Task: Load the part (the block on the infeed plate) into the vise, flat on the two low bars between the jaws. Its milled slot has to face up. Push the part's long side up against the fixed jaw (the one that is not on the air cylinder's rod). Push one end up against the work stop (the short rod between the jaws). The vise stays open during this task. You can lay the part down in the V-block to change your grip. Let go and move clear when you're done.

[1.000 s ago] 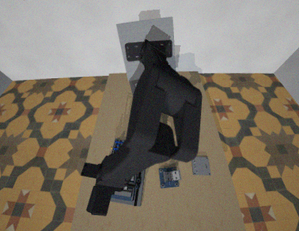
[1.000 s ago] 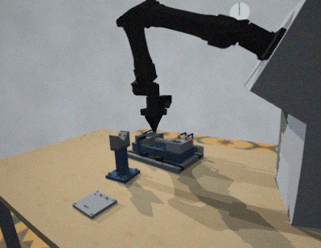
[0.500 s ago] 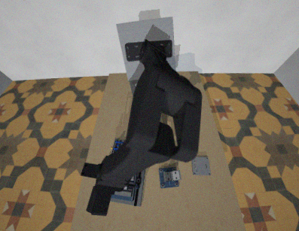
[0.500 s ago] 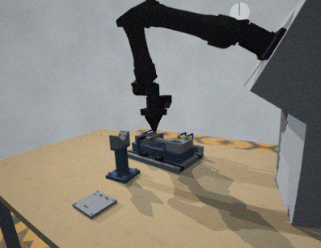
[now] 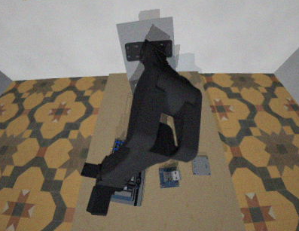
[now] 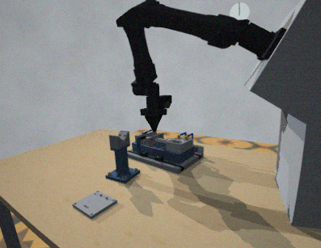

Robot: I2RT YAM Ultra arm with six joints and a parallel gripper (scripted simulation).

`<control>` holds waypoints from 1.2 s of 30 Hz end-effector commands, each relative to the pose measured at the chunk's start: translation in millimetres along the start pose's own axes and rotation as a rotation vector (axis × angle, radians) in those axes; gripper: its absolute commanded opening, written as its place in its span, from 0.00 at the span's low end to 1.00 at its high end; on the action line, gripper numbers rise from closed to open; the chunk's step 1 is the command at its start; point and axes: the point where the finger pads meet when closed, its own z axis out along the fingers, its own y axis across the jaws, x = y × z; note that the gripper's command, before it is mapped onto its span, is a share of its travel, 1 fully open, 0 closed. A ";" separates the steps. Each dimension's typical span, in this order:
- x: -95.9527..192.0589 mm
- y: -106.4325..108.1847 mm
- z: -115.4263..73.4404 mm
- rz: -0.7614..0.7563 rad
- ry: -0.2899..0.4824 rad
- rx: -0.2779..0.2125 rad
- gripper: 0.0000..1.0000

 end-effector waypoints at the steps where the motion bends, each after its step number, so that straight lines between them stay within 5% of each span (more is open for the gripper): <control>1: -11.3 11.6 -4.9 -0.005 -0.027 -0.026 0.00; 36: -12.7 1.5 -3.1 0.001 -0.023 -0.009 0.00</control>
